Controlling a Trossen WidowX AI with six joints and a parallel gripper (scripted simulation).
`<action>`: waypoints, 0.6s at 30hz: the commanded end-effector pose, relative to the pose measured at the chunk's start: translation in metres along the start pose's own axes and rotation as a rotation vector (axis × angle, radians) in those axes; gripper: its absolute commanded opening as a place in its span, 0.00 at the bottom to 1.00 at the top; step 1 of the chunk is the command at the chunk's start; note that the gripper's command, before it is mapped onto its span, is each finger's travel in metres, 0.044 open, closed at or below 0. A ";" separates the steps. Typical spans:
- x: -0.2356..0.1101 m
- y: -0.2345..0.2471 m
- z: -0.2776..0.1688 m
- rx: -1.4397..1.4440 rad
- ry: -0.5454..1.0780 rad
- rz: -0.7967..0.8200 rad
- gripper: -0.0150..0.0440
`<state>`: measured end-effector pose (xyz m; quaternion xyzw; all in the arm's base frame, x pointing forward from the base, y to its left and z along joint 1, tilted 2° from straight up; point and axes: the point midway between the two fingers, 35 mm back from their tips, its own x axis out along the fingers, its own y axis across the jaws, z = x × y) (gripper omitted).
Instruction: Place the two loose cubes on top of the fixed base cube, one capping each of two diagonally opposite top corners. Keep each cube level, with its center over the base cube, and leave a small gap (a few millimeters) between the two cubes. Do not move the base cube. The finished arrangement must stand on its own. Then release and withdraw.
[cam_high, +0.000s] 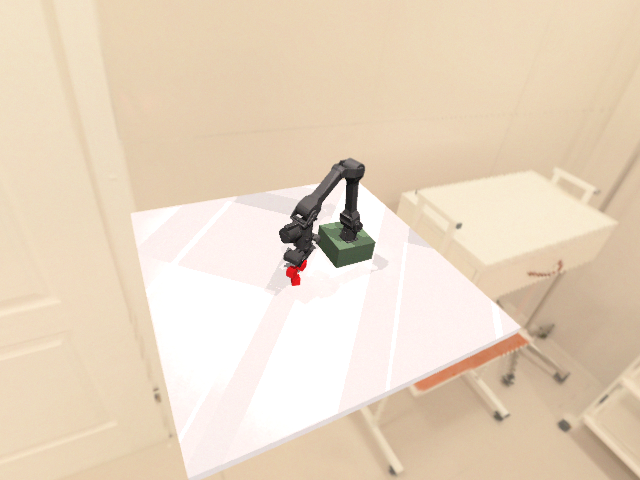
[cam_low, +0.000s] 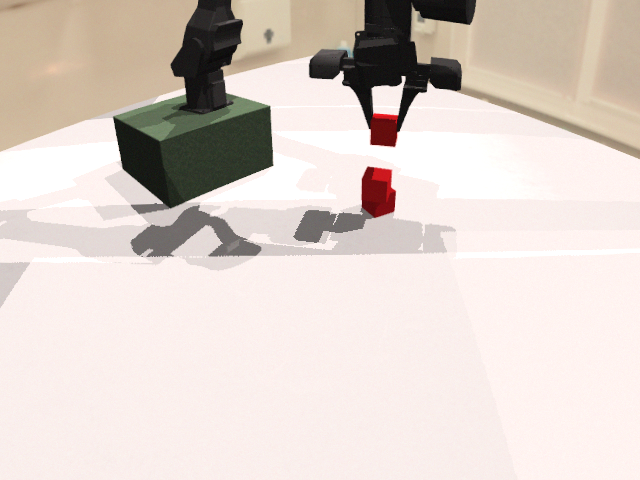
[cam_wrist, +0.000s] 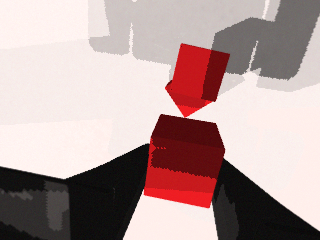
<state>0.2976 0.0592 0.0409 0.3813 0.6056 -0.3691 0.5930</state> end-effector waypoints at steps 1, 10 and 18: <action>0.009 -0.001 -0.002 0.016 0.006 -0.001 0.43; 0.029 -0.002 -0.002 0.027 0.013 0.000 0.43; 0.029 -0.002 -0.002 0.027 0.013 0.000 0.43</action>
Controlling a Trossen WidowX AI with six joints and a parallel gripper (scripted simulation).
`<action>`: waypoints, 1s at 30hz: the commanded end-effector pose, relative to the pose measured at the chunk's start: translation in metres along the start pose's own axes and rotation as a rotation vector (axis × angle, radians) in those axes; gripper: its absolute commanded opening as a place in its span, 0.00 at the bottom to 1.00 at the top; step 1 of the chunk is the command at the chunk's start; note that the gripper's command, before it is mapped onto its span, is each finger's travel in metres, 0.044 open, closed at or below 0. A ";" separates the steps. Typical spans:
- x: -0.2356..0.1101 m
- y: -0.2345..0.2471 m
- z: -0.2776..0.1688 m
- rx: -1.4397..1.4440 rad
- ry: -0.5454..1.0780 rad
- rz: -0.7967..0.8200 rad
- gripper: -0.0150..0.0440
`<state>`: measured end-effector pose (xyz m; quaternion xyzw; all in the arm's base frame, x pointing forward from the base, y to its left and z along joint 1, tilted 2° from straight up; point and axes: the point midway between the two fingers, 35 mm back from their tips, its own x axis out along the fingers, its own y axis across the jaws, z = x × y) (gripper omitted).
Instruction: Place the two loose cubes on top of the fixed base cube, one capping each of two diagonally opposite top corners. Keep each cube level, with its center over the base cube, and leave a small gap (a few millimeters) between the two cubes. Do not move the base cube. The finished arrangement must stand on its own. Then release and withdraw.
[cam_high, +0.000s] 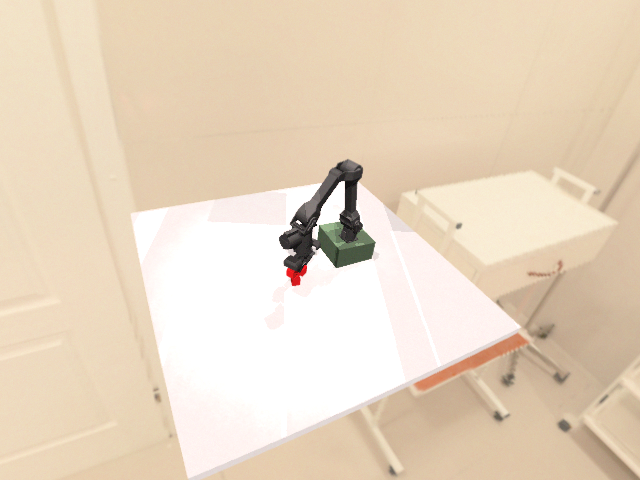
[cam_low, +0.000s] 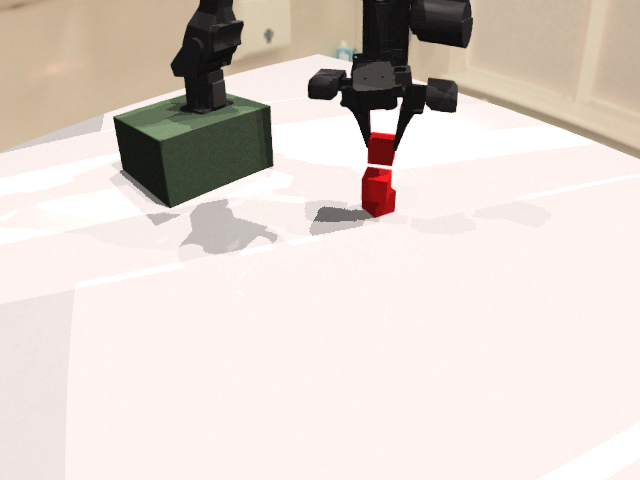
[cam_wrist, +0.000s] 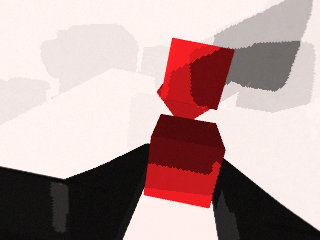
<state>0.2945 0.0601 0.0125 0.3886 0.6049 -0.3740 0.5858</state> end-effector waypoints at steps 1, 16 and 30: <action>0.001 0.000 0.000 0.006 0.003 0.002 0.43; 0.030 0.002 0.000 -0.010 -0.007 0.000 0.43; 0.032 0.002 0.000 -0.010 -0.007 0.000 0.43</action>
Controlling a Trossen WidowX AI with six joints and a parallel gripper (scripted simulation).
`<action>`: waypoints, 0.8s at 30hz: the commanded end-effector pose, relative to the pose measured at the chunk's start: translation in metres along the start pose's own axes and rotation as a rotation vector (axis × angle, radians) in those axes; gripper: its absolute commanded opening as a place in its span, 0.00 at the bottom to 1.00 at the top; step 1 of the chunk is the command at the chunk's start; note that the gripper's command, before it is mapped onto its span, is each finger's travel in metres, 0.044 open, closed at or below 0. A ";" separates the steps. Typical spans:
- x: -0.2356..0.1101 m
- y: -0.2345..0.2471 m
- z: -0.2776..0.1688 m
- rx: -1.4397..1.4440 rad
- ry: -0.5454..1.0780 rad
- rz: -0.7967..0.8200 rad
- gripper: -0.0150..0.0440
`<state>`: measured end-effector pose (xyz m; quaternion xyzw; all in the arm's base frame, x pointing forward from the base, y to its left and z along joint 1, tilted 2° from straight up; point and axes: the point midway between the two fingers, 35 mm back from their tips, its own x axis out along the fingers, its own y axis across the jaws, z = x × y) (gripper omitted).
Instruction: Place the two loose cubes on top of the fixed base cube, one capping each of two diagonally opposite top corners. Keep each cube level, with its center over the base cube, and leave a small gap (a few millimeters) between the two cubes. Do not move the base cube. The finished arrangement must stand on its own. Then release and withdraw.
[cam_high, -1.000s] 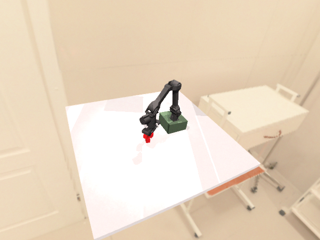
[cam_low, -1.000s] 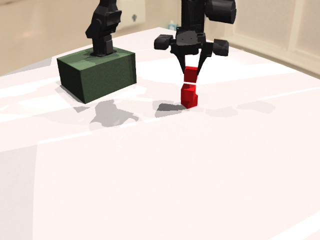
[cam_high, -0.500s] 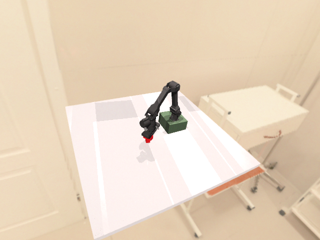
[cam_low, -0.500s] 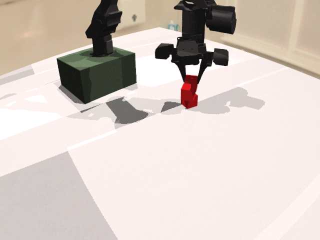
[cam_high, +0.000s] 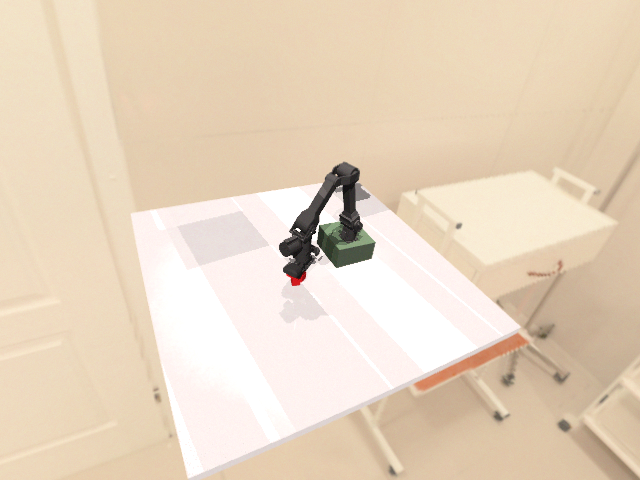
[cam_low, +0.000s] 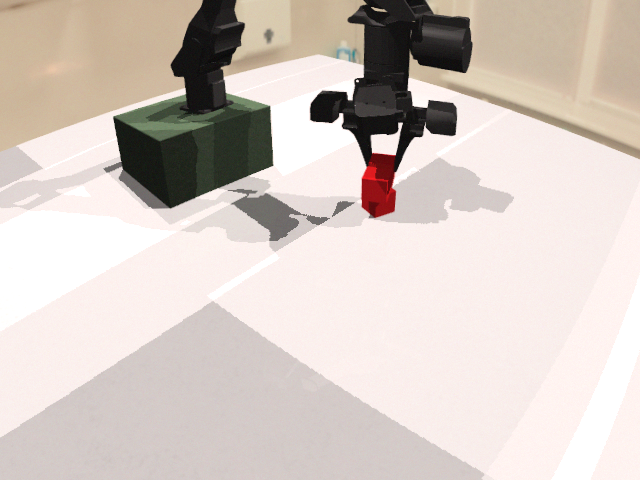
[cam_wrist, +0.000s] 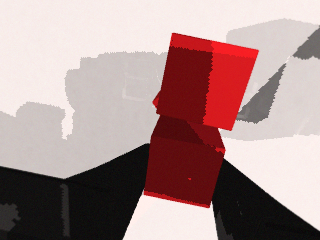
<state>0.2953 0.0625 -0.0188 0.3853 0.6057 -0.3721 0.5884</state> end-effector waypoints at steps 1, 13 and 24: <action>0.000 0.000 0.001 -0.001 -0.004 0.001 0.43; 0.000 0.000 0.001 -0.001 -0.004 0.001 0.60; -0.012 0.000 0.000 0.000 0.000 0.000 0.60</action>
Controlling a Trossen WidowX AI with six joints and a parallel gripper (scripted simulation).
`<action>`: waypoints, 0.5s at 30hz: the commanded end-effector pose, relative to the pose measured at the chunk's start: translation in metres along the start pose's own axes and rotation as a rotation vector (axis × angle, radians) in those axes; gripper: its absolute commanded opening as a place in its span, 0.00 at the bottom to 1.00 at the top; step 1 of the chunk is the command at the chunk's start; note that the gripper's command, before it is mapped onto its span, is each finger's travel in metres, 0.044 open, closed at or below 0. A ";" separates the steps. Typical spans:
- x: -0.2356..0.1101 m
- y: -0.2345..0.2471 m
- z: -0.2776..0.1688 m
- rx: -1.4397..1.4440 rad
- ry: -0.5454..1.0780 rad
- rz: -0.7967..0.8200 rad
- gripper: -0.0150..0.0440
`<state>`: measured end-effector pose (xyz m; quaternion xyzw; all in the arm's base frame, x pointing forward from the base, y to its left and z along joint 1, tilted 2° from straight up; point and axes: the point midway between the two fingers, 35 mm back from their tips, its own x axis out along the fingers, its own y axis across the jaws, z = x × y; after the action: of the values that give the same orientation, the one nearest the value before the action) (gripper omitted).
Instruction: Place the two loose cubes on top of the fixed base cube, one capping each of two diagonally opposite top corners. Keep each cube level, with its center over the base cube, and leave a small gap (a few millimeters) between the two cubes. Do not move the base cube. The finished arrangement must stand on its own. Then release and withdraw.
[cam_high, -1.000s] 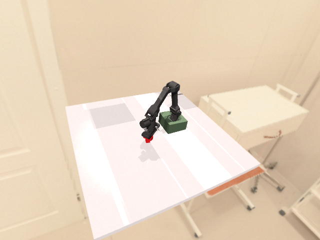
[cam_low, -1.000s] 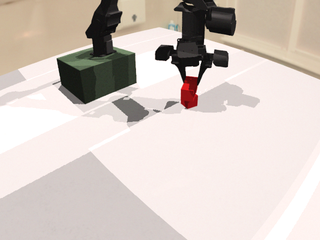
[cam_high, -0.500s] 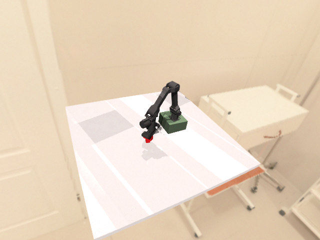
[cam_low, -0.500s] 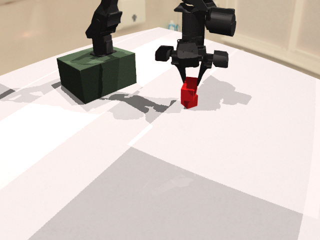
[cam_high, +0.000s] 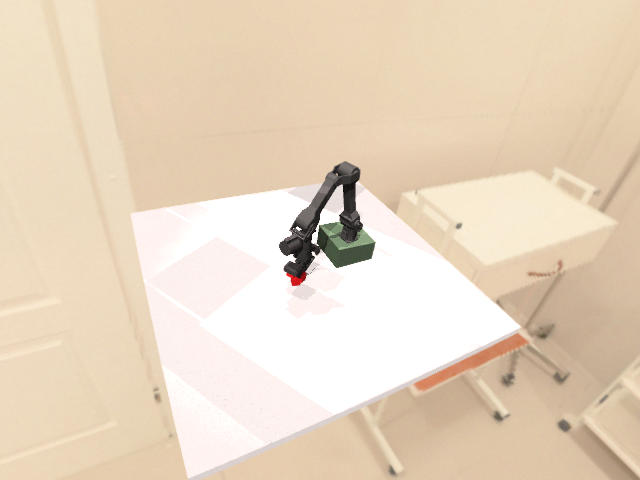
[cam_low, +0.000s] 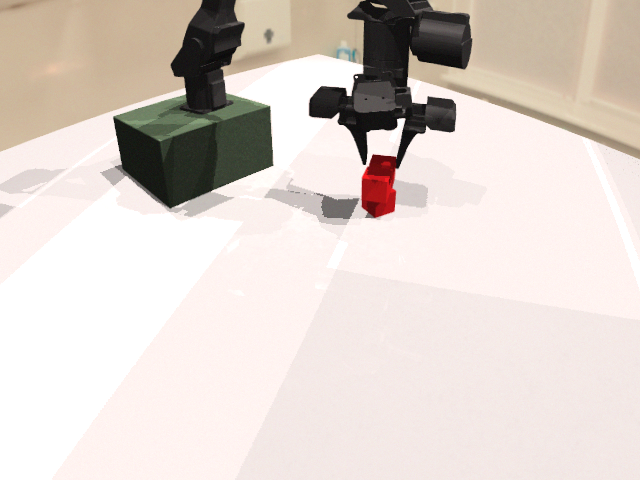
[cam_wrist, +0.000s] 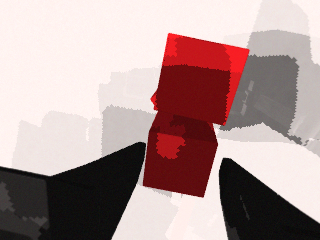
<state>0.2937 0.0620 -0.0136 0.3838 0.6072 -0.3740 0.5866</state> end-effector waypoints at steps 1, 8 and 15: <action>-0.008 0.002 0.000 -0.001 -0.002 0.007 0.60; -0.020 0.002 0.000 -0.001 -0.002 0.007 0.60; -0.031 0.002 0.000 -0.001 -0.002 0.007 0.60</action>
<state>0.2947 0.0616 0.0106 0.3850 0.6062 -0.3740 0.5868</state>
